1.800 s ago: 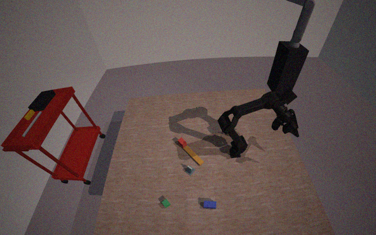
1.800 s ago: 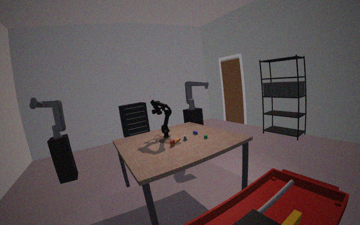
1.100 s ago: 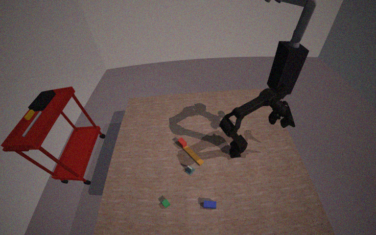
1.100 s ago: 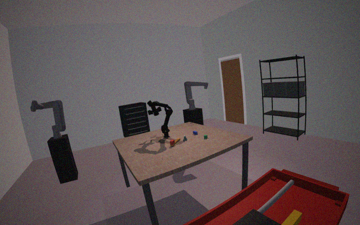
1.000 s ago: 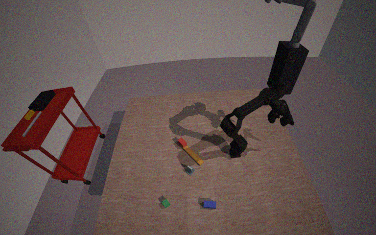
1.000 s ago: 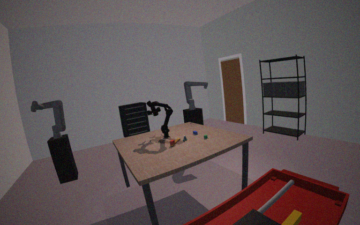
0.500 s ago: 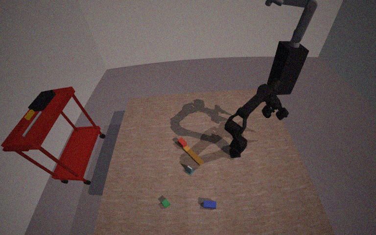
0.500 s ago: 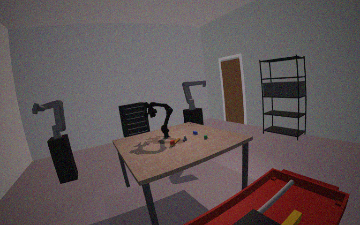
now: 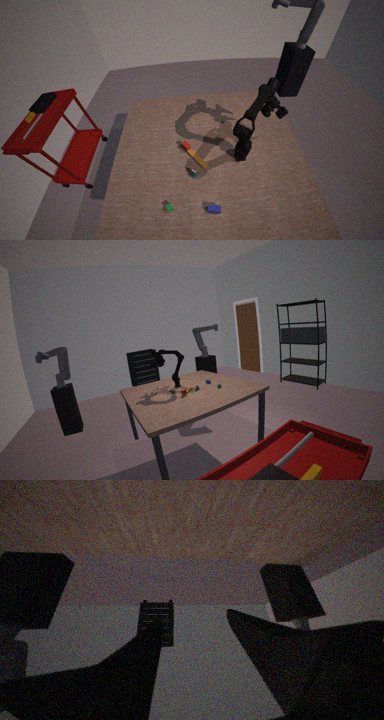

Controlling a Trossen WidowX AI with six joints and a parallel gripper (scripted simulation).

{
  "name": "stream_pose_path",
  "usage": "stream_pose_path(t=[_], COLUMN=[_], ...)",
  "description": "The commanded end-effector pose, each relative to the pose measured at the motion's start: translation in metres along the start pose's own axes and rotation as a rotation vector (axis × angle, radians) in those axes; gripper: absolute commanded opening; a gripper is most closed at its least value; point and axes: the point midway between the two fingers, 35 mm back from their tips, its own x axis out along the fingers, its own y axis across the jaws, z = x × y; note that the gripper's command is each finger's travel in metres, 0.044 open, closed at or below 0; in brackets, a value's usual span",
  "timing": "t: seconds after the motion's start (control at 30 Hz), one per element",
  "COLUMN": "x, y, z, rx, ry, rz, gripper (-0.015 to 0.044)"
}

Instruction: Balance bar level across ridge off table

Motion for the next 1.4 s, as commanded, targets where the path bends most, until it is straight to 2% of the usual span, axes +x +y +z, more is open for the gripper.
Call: stream_pose_path(t=[0.0, 0.73, 1.37], x=[-0.002, -0.038, -0.086], y=[-0.019, -0.103, -0.152], z=[0.008, 0.06, 0.119], rx=[-0.041, -0.274, -0.466], ry=[-0.025, -0.1, -0.169], rz=[-0.049, -0.298, -0.485], gripper=[0.0315, 0.0315, 0.0315])
